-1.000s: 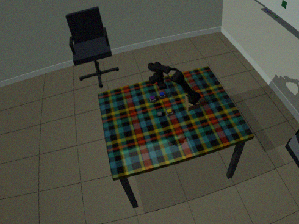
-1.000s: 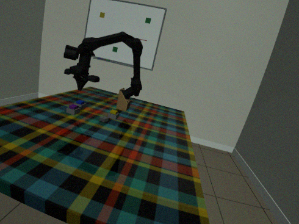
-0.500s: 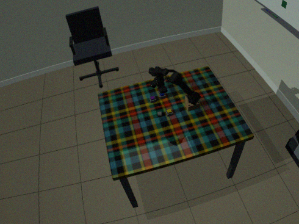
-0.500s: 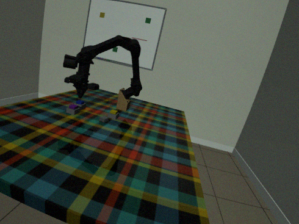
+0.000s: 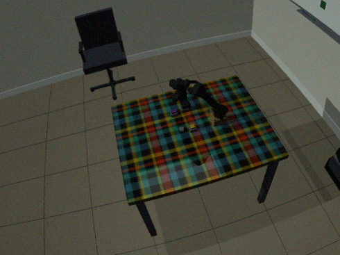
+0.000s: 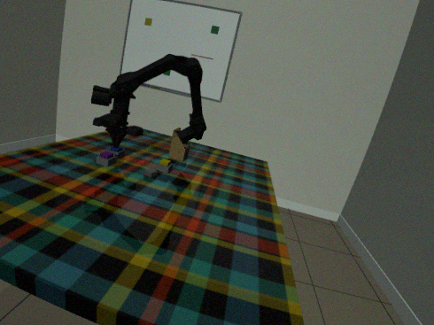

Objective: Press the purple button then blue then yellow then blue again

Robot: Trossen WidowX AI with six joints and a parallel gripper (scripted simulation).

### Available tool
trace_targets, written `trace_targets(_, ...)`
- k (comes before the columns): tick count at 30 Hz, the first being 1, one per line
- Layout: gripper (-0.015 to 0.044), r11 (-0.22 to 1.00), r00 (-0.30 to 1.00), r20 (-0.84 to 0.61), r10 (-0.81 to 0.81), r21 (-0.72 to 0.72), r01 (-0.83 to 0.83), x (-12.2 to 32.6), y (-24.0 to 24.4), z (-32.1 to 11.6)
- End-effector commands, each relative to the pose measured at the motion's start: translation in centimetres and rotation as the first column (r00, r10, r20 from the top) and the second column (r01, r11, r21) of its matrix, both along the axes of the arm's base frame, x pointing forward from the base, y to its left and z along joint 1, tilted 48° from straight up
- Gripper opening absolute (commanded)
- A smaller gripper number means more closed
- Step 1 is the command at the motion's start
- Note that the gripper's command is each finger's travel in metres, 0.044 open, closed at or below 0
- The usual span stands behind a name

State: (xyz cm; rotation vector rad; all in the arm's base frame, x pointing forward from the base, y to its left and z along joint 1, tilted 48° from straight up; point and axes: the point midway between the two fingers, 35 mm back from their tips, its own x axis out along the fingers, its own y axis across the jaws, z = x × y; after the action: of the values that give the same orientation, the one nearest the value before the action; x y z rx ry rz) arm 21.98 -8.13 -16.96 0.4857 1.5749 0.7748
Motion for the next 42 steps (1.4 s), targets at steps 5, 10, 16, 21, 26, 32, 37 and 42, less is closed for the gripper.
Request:
trace_targets(5, 0.002, 1.0, 1.0, -0.011, -0.005, 0.009, 0.005, -0.3, 0.4, -0.1)
trace_targets(10, 0.002, 1.0, 1.0, -0.011, -0.005, 0.009, 0.005, -0.3, 0.4, -0.1)
trace_targets(16, 0.002, 1.0, 1.0, -0.011, -0.005, 0.009, 0.005, -0.3, 0.4, -0.1)
trace_targets(21, 0.002, 1.0, 1.0, -0.011, -0.005, 0.009, 0.005, -0.3, 0.4, -0.1)
trace_targets(26, 0.002, 1.0, 1.0, -0.011, -0.005, 0.008, 0.005, 0.2, -2.0, 2.1)
trace_targets(32, 0.002, 1.0, 1.0, -0.012, -0.005, 0.006, 0.005, 0.9, -4.8, 4.7)
trace_targets(37, 0.002, 1.0, 1.0, -0.012, -0.005, 0.006, 0.005, 1.2, -6.4, 6.4)
trace_targets(42, 0.002, 1.0, 1.0, -0.013, -0.007, 0.002, 0.007, 1.8, -4.3, 9.4)
